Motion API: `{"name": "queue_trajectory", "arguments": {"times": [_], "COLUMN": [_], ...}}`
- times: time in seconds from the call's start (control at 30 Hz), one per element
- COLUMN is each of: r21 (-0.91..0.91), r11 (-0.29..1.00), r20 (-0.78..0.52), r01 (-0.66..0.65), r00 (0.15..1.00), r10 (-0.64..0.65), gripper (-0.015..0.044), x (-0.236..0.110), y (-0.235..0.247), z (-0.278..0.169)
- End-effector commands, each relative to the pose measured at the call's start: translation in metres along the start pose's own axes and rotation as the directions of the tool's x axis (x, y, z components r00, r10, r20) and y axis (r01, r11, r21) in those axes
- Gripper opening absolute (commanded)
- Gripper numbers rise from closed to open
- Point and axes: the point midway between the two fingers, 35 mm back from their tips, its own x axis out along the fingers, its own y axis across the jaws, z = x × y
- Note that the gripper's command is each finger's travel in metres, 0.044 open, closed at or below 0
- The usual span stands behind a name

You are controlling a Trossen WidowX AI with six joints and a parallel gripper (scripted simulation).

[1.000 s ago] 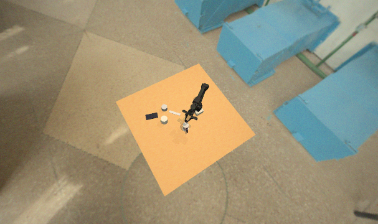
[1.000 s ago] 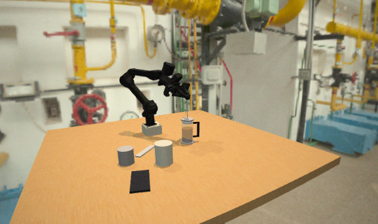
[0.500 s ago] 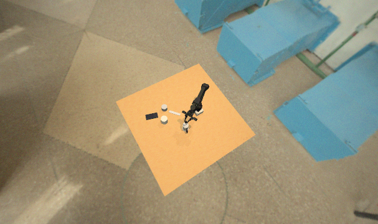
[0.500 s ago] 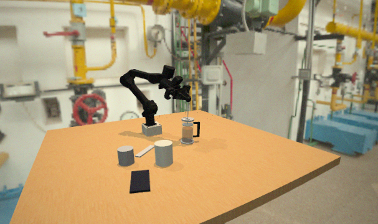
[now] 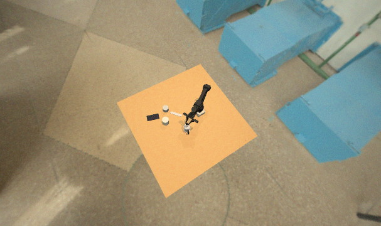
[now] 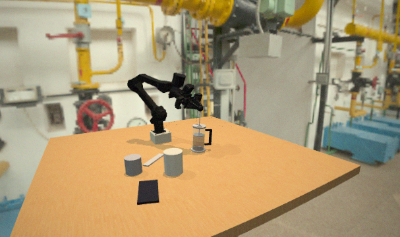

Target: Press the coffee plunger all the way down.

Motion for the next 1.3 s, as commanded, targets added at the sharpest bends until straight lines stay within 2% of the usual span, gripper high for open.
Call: {"name": "queue_trajectory", "arguments": {"times": [0.0,0.5,1.27], "r21": [-0.015,-0.016,-0.016], "r11": [1.0,1.0,1.0], "r20": [-0.097,-0.096,-0.095], "r01": [-0.004,-0.003,-0.003], "r00": [0.995,0.995,0.995], "r10": [0.002,0.002,0.001], "gripper": [0.012,0.012,0.012], "x": [0.012,0.028,0.041], "y": [0.001,-0.001,-0.001], "z": [-0.037,-0.055,-0.048]}}
